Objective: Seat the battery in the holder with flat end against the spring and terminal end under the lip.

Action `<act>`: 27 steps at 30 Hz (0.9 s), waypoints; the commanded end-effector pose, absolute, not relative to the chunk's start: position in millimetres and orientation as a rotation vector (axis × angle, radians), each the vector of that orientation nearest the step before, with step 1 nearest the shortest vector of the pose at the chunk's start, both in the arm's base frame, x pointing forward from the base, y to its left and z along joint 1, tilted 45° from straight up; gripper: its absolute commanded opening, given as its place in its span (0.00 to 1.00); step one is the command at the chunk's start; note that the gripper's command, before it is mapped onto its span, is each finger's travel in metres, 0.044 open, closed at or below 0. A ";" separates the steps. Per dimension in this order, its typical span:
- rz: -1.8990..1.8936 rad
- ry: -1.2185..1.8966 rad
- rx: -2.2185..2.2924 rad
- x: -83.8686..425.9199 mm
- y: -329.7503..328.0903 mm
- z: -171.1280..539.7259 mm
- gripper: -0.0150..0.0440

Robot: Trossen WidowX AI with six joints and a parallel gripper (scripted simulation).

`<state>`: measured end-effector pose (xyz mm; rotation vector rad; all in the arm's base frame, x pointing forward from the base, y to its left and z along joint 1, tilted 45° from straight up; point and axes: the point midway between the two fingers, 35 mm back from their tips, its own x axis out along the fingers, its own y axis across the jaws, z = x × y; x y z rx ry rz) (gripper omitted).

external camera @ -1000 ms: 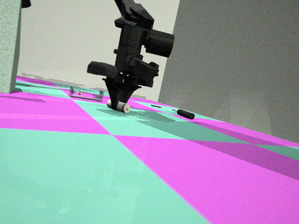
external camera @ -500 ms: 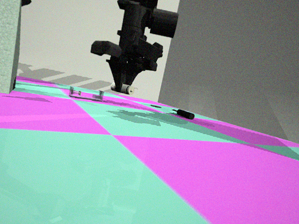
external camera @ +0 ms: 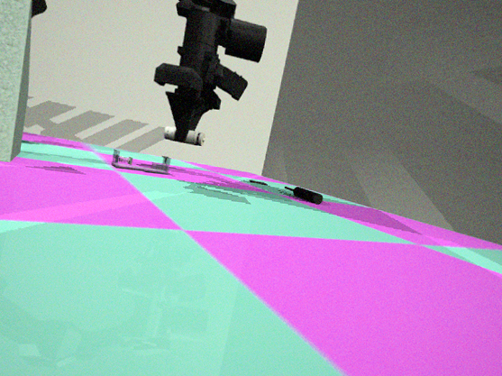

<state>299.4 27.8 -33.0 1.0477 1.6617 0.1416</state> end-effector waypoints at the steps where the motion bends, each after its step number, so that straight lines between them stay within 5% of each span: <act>1: 0.298 1.621 0.907 288.0 44.1 -13.2 0.38; 13: 0.683 1.445 0.508 254.3 82.9 32.9 0.38; 27: 0.647 1.384 0.510 257.3 90.8 20.6 0.38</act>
